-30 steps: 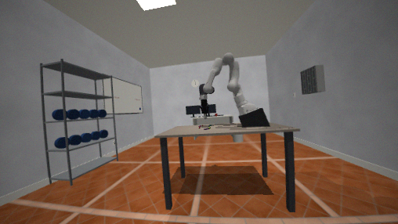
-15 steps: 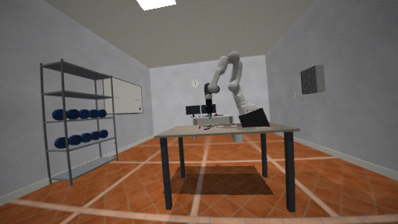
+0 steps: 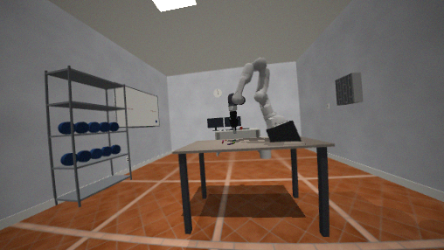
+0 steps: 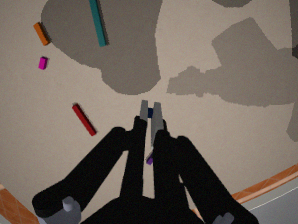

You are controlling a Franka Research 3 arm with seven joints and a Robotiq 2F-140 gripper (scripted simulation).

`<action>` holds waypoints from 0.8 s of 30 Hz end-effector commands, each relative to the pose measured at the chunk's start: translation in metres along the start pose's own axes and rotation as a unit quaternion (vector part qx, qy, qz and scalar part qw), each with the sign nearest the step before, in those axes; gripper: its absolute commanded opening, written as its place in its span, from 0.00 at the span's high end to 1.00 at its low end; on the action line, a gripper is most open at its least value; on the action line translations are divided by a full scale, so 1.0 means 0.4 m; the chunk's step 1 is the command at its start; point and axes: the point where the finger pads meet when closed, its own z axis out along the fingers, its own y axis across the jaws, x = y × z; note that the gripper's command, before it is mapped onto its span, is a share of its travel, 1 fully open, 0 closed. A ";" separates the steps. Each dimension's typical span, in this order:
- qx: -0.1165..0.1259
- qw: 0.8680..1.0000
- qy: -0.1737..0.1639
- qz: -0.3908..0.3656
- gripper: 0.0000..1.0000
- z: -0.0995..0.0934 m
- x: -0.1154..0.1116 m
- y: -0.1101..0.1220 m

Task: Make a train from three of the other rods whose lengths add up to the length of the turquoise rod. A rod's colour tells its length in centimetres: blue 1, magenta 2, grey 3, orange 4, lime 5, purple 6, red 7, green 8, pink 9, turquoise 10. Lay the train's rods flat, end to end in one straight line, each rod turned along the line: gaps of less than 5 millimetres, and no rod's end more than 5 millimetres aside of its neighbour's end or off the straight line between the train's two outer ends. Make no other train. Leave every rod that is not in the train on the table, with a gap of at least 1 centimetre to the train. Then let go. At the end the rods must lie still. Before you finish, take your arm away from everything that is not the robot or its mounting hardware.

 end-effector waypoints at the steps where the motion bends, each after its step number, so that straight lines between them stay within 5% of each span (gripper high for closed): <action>1: 0.006 1.000 -0.002 0.008 0.97 0.023 -0.002 -0.012; 13: 0.006 1.000 -0.002 0.008 0.97 0.150 -0.002 -0.013; 24: 0.006 1.000 -0.002 0.008 0.97 0.190 -0.002 -0.014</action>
